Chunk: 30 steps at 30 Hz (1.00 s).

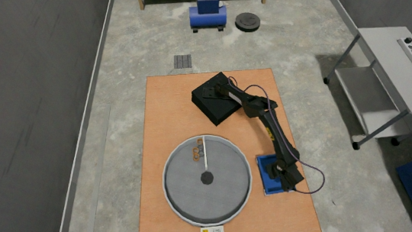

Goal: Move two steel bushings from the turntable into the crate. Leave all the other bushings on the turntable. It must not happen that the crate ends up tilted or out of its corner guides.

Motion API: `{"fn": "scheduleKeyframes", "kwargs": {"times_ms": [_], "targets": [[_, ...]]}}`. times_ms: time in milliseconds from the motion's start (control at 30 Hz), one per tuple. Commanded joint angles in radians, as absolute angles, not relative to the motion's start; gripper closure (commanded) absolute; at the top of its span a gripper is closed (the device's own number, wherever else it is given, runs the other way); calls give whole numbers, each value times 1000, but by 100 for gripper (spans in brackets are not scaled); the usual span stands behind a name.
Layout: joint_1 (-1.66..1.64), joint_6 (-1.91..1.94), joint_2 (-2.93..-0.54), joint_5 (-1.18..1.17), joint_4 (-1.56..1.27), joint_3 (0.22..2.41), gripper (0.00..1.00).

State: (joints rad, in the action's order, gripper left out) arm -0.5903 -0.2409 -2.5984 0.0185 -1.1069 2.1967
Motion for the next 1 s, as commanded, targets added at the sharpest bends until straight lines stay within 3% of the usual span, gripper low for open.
{"fn": "scheduleKeyframes", "kwargs": {"times_ms": [0, 967], "targets": [[-590, -244, -2606, 5, -1118, 2241, 100], [-578, -235, -2628, 5, -1129, 2276, 100]]}}
